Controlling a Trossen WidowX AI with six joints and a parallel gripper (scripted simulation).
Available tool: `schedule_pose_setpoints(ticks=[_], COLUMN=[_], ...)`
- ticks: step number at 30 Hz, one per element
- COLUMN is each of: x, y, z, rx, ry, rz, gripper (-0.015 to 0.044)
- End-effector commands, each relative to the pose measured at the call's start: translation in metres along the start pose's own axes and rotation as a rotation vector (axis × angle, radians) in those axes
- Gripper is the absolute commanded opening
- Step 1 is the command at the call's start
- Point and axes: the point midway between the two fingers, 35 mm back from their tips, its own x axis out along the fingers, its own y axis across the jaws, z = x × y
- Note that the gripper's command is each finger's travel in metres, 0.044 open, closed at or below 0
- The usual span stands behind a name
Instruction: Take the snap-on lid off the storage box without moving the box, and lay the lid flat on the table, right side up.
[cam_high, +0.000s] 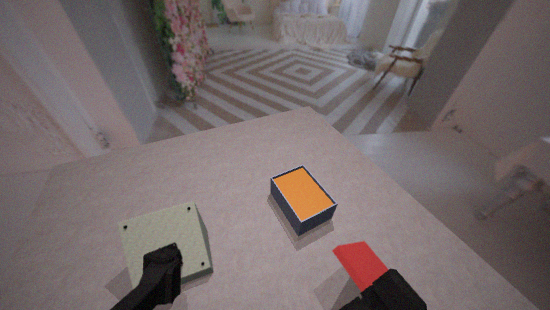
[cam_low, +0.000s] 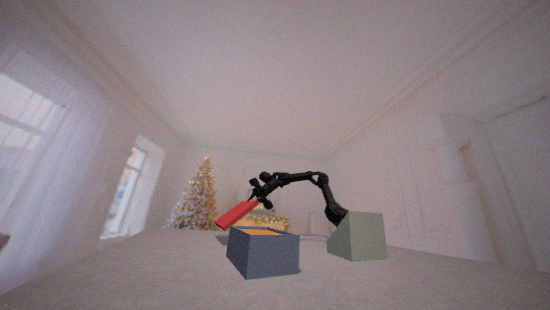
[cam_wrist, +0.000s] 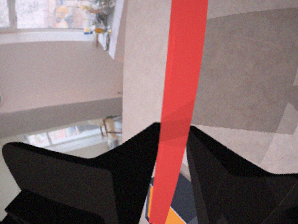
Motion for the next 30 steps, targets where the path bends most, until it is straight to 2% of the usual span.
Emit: schedule_pose_setpoints(ticks=[1, 30], x=[0.001, 0.016], y=[0.001, -0.017], z=[0.0, 0.0], rx=[-0.003, -0.004], ry=[0.002, 0.001], rz=[0.016, 0.016], gripper=[0.0, 0.0])
